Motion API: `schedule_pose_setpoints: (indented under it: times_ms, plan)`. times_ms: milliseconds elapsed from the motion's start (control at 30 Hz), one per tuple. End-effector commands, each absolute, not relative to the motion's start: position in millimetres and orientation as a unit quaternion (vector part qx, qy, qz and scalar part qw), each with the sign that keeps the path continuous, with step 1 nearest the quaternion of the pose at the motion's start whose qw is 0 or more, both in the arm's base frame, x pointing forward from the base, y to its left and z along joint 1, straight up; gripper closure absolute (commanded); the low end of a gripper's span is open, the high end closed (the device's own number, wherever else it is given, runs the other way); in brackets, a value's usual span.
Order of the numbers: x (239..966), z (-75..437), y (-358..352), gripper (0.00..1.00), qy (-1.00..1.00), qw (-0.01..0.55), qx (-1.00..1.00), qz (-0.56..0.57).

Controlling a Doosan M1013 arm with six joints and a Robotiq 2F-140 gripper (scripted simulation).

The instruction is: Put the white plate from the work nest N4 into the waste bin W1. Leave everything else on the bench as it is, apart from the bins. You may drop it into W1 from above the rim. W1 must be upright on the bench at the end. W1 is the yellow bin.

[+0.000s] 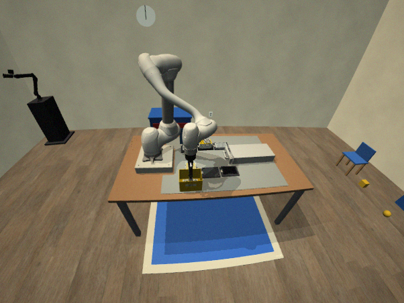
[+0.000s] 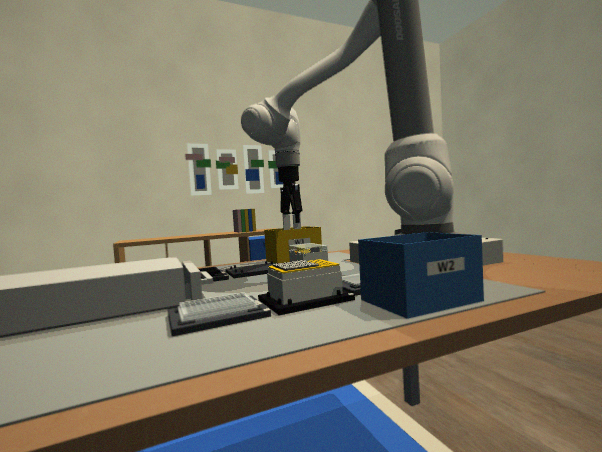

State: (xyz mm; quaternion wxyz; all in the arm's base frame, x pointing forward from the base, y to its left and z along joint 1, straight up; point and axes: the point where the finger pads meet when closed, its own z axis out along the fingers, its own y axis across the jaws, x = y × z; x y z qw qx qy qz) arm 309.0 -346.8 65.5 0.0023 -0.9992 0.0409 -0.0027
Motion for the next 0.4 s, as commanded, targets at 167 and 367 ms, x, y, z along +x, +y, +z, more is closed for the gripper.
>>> schedule_pose_setpoints:
  times_ms: [167,367]
  plan:
    - [309.0,70.2,-346.8,0.3,0.041,0.002,-0.999,-0.003]
    - [309.0,70.2,-346.8,0.3,0.041,0.002,-0.999,-0.003]
